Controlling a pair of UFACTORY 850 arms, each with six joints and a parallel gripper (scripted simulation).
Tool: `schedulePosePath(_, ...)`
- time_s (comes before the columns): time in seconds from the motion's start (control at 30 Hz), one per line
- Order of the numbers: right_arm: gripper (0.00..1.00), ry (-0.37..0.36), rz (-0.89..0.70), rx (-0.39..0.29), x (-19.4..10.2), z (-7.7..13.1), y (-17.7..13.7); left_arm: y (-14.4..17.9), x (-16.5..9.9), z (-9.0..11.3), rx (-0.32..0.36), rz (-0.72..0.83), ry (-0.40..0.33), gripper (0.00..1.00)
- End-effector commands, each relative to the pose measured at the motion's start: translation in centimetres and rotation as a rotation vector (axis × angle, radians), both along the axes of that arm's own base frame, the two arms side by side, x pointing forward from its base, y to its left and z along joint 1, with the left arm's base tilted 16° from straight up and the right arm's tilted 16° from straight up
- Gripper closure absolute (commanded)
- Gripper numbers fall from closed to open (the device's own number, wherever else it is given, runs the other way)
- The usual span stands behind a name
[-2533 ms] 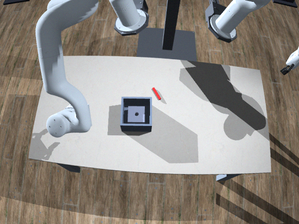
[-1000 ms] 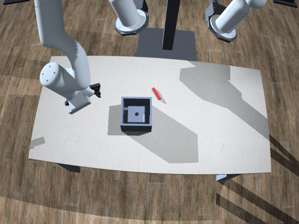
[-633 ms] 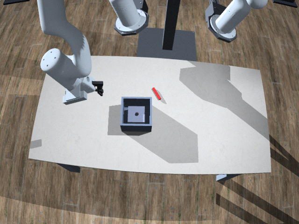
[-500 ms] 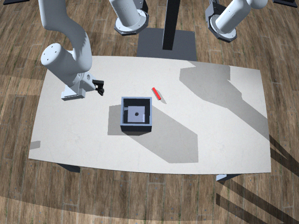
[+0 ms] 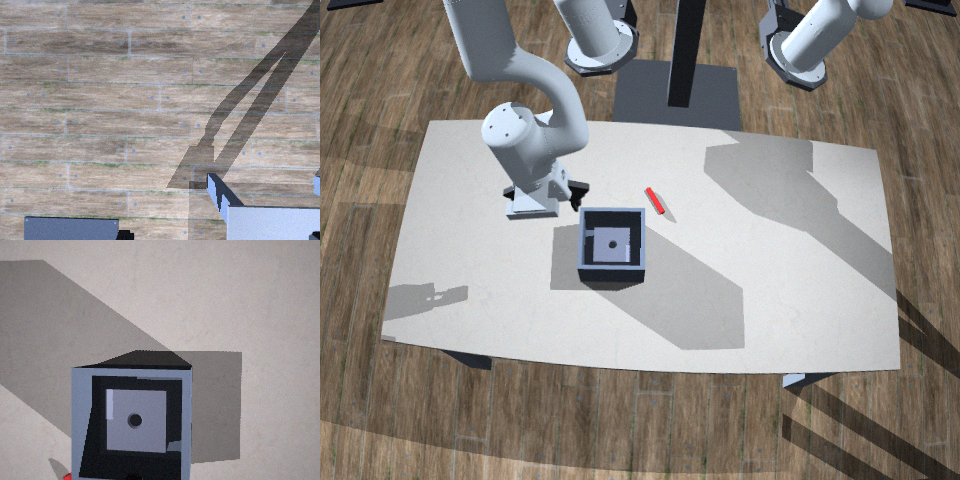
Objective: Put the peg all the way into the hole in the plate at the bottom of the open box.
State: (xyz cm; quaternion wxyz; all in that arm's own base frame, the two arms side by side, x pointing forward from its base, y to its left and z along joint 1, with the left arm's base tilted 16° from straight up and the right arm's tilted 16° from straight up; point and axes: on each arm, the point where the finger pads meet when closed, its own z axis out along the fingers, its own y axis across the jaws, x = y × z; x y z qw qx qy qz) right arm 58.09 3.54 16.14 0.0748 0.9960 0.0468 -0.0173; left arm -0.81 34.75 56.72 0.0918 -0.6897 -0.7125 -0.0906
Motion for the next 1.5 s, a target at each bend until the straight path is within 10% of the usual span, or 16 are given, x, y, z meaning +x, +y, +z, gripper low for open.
schedulePosePath(0.0, 0.0, -0.011, 0.053, -0.065, -0.5, -3.6, 1.8, 0.2, 0.0, 0.2, 0.011, -0.009, 0.003, 0.0)
schedulePosePath(1.03, 0.0, 0.001, 0.384, -0.136, -11.6, -21.8, 12.9, 0.2, 0.0, 0.2, 0.011, -0.009, 0.003, 0.0)
schedulePosePath(1.47, 0.0, 0.041, 0.474, -0.111, -16.6, -25.9, 15.2, 0.2, 0.0, 0.2, 0.011, -0.009, 0.003, 0.0)
